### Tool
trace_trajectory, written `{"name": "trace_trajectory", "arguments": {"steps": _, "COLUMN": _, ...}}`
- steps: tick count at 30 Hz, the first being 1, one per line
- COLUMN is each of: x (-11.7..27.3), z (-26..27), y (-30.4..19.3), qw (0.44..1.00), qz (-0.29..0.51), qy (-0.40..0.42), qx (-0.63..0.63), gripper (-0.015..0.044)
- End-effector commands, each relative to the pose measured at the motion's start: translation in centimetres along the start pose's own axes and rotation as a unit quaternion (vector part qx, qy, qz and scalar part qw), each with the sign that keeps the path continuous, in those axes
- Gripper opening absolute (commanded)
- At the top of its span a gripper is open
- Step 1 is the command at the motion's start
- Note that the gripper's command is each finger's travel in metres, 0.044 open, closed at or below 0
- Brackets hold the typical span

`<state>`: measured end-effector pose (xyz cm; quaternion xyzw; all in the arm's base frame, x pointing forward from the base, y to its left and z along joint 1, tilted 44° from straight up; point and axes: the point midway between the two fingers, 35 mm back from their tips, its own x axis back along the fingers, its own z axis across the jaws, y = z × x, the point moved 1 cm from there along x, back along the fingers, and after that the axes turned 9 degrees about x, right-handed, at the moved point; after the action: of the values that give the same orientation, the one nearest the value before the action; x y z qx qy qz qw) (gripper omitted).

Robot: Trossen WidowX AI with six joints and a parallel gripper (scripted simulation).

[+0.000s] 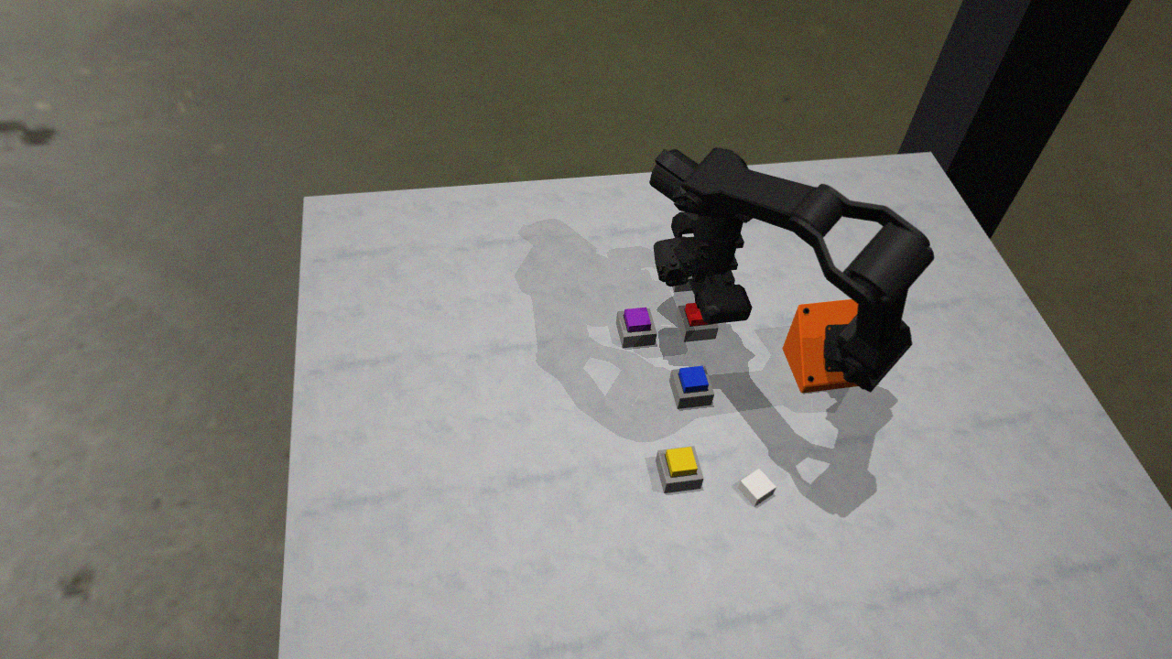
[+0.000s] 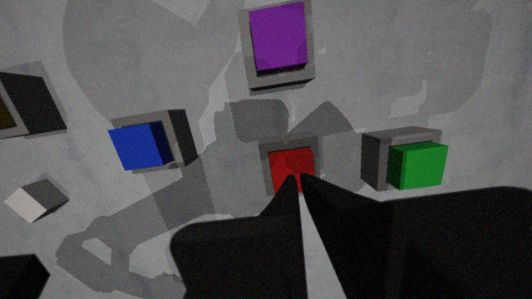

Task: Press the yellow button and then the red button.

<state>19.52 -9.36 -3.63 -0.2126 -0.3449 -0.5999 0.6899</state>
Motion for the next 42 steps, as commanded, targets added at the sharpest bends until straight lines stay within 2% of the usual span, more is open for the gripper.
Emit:
{"name": "trace_trajectory", "arguments": {"steps": 1, "x": -0.9, "z": 0.1, "y": -0.1, "qw": 1.000, "qz": -0.001, "qy": 0.002, "qx": -0.003, "gripper": 0.0020}}
{"name": "trace_trajectory", "arguments": {"steps": 9, "x": -2.0, "z": 0.1, "y": -0.1, "qw": 1.000, "qz": -0.001, "qy": 0.003, "qx": -0.003, "gripper": 0.0020}}
{"name": "trace_trajectory", "arguments": {"steps": 27, "x": -2.0, "z": 0.1, "y": -0.1, "qw": 1.000, "qz": -0.001, "qy": 0.003, "qx": -0.003, "gripper": 0.0020}}
{"name": "trace_trajectory", "arguments": {"steps": 31, "x": 1.2, "z": 0.1, "y": -0.1, "qw": 1.000, "qz": -0.001, "qy": 0.002, "qx": -0.003, "gripper": 0.0020}}
{"name": "trace_trajectory", "arguments": {"steps": 36, "x": 1.5, "z": 0.1, "y": -0.1, "qw": 1.000, "qz": -0.001, "qy": 0.002, "qx": -0.003, "gripper": 0.0020}}
{"name": "trace_trajectory", "arguments": {"steps": 42, "x": 3.1, "z": 3.1, "y": 3.4, "qw": 1.000, "qz": 0.017, "qy": -0.026, "qx": 0.005, "gripper": 0.0178}}
